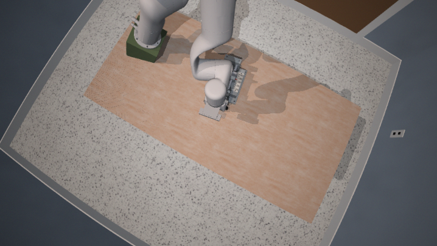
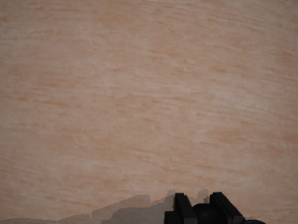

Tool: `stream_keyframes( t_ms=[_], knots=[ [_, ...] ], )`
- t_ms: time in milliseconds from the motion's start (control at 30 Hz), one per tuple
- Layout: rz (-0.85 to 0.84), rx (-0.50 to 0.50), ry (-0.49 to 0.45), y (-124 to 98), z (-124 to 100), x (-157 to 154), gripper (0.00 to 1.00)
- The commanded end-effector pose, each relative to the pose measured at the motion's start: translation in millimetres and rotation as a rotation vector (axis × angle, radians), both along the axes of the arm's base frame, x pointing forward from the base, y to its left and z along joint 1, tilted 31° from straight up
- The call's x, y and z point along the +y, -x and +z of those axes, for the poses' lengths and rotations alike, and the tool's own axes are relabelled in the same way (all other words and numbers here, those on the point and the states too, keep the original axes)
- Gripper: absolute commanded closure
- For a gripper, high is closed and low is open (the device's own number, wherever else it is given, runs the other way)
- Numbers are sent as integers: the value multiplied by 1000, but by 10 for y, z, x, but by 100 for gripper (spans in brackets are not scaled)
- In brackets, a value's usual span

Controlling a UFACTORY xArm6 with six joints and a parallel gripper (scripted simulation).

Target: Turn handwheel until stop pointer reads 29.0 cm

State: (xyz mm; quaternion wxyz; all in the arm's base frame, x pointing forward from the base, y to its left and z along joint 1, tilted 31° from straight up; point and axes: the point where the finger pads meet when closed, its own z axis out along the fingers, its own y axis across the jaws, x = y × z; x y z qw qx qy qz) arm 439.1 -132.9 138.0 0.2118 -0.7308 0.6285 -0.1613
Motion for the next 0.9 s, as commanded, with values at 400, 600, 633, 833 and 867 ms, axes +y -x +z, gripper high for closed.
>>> stream_keyframes(
  t_ms=[400, 600, 633, 833, 867],
  knots=[
    [1, -7, 2, -154, 244, 11, 94],
    [1, -7, 2, -158, 323, 10, 94],
    [1, -7, 2, -158, 323, 10, 94],
    [1, -7, 2, -133, 429, 3, 94],
    [1, -7, 2, -125, 448, 1, 94]
  ],
)
